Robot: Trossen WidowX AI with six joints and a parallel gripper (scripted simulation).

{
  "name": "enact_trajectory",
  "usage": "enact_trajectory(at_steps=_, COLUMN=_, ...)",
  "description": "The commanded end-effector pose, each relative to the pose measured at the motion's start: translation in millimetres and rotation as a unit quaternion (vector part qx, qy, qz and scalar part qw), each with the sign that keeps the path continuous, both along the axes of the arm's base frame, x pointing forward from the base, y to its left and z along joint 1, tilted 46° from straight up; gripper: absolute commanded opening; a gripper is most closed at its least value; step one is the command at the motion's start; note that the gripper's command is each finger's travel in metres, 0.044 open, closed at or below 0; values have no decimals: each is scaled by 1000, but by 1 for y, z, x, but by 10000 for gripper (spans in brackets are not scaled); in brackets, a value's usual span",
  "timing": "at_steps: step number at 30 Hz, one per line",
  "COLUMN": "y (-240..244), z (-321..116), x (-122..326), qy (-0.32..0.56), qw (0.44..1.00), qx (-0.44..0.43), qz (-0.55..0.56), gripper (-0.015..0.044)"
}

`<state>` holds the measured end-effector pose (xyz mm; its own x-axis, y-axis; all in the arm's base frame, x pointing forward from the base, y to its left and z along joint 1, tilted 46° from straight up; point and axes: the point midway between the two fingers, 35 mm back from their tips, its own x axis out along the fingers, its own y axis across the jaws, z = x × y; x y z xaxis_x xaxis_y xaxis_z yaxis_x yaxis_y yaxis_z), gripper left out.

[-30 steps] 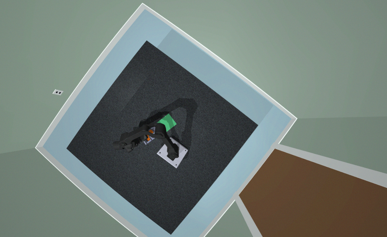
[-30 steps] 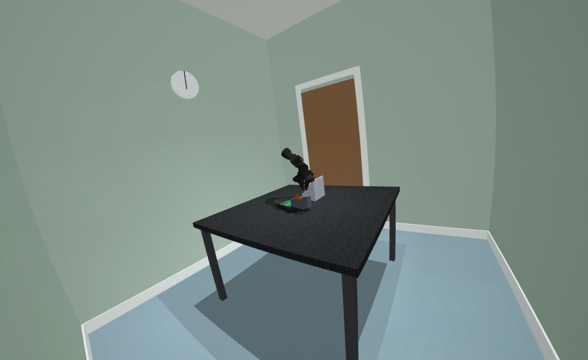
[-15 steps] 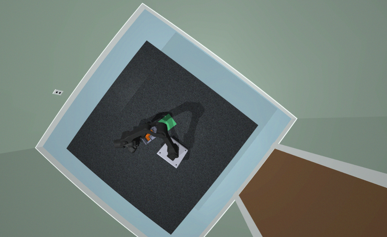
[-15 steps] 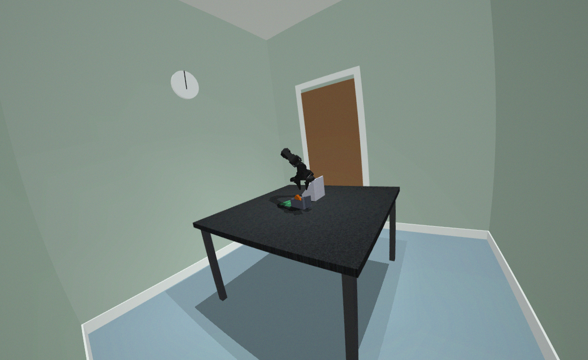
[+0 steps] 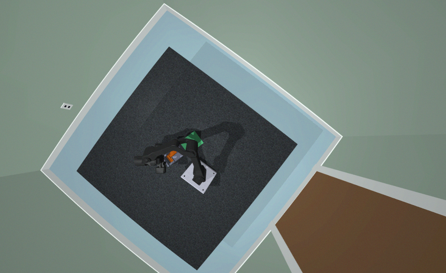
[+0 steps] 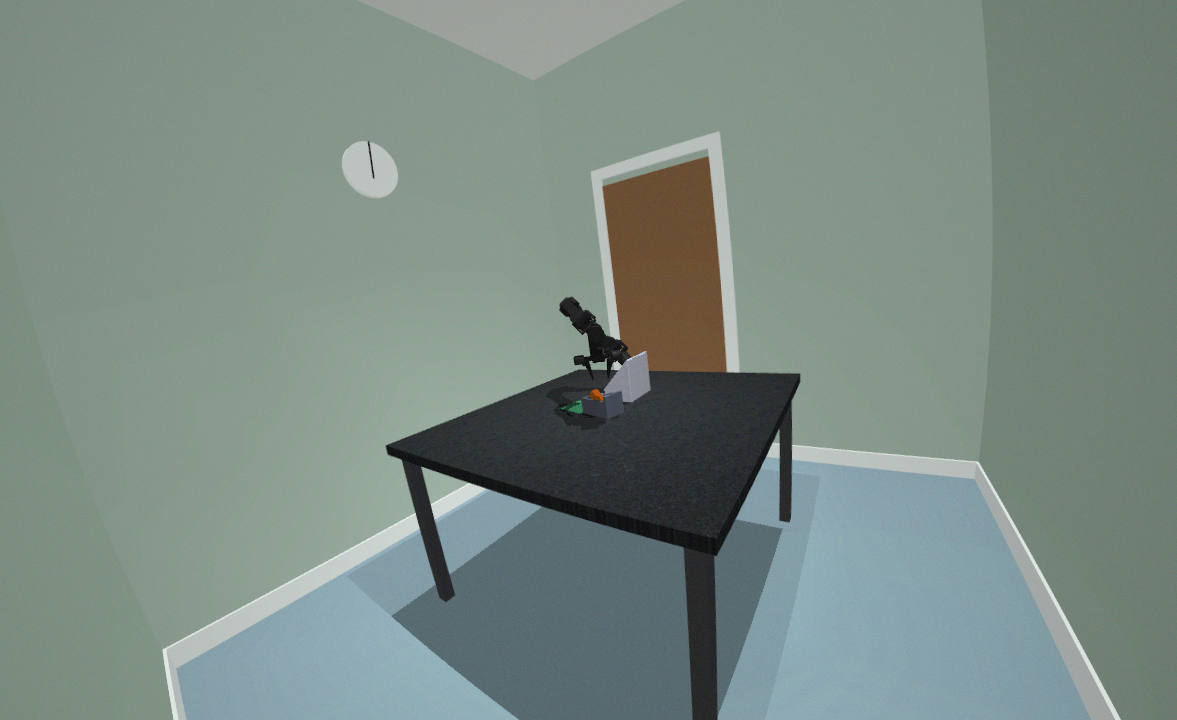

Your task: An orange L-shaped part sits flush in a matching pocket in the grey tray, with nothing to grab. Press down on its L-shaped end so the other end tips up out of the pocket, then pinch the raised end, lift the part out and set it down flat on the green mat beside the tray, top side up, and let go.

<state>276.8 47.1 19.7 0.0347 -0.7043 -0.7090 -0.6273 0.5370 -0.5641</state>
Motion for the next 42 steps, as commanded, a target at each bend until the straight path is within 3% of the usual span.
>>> enact_trajectory(at_steps=1, y=-27, z=25, x=-10, qy=217, qw=953, qx=-15, qz=213, gripper=280)
enact_trajectory(at_steps=19, y=-27, z=25, x=-10, qy=217, qw=953, qx=-15, qz=213, gripper=280)
enact_trajectory(at_steps=42, y=-62, z=-8, x=-7, qy=216, qw=953, qx=-15, qz=213, gripper=280)
